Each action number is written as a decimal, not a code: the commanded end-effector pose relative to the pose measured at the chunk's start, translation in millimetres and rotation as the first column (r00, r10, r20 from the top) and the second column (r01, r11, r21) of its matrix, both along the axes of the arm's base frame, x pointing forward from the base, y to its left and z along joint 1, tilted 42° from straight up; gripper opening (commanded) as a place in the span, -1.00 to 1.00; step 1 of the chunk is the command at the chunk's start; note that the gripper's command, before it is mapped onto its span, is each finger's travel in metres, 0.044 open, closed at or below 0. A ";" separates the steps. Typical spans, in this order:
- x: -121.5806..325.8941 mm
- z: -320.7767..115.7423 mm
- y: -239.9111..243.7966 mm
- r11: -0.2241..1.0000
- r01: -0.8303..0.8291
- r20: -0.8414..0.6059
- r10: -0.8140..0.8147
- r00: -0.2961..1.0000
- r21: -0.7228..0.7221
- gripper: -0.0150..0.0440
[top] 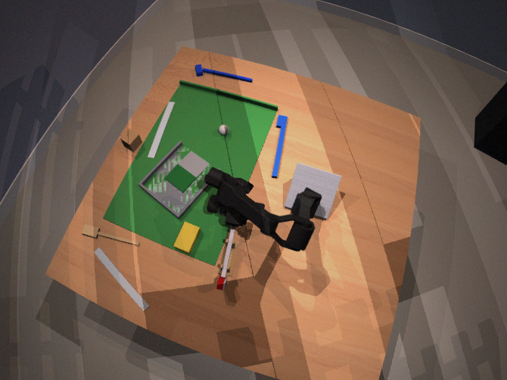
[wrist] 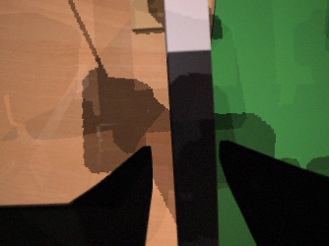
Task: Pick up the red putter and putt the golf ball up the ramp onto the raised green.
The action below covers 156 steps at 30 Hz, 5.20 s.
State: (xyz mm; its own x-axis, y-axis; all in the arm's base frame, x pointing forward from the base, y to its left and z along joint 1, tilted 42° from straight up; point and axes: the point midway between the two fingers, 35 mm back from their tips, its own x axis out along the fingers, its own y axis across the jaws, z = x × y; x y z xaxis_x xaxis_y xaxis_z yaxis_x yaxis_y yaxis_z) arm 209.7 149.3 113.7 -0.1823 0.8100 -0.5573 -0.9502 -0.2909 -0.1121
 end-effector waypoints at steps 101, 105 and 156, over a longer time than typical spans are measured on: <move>17.2 -166.3 -326.8 0.261 0.354 -0.395 -0.832 -0.389 -0.898 -0.49; 15.9 -172.9 -320.8 0.261 0.354 -0.395 -0.832 -0.389 -0.898 -0.49; 10.1 -206.1 -316.3 0.259 0.351 -0.393 -0.830 -0.396 -0.900 -0.49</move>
State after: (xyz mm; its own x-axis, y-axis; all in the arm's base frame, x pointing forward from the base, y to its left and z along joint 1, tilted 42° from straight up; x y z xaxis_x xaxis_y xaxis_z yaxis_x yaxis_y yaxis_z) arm 216.8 -172.6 -97.9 -0.1182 0.6358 -0.7628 0.1762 0.7694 0.6140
